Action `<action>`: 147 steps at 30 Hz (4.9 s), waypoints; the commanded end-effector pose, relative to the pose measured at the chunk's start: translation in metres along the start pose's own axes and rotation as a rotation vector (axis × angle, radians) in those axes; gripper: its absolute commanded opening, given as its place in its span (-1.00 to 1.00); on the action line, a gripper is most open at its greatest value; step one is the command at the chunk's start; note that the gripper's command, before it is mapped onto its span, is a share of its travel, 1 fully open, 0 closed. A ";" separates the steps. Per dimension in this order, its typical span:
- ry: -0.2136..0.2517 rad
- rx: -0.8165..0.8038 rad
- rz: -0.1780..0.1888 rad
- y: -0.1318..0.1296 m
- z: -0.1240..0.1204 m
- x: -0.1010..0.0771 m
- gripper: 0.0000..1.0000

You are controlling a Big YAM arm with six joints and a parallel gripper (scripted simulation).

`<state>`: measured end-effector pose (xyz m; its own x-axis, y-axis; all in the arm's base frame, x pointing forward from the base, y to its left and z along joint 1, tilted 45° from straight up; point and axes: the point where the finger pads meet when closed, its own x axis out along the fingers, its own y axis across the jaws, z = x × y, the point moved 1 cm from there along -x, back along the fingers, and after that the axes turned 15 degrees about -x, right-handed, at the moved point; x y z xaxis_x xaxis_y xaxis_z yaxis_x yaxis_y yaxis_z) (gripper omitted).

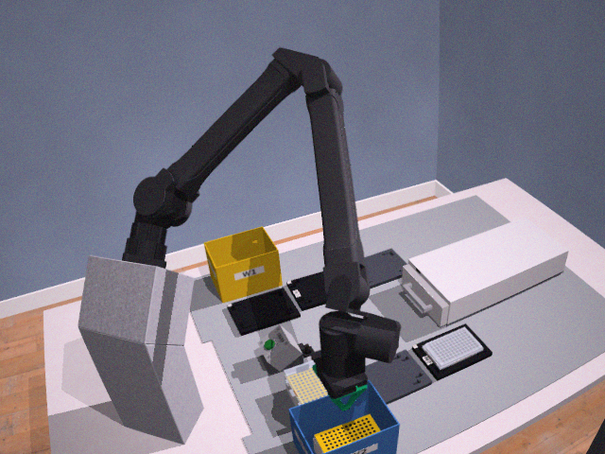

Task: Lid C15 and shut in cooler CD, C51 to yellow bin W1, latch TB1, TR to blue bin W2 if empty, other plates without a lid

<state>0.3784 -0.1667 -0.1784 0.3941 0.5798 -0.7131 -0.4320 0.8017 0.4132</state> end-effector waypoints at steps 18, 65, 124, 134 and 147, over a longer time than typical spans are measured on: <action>-0.008 -0.022 -0.005 0.075 0.019 -0.004 -1.00; -0.007 -0.017 0.000 0.239 0.033 -0.012 -1.00; 0.003 -0.002 0.009 0.301 0.035 0.063 -1.00; 0.003 -0.002 0.011 0.302 0.034 0.079 -1.00; -0.011 -0.007 0.005 0.300 0.038 0.075 -1.00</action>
<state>0.3049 0.1224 -0.0900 0.3825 0.5849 -0.7152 -0.4343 0.7971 0.4196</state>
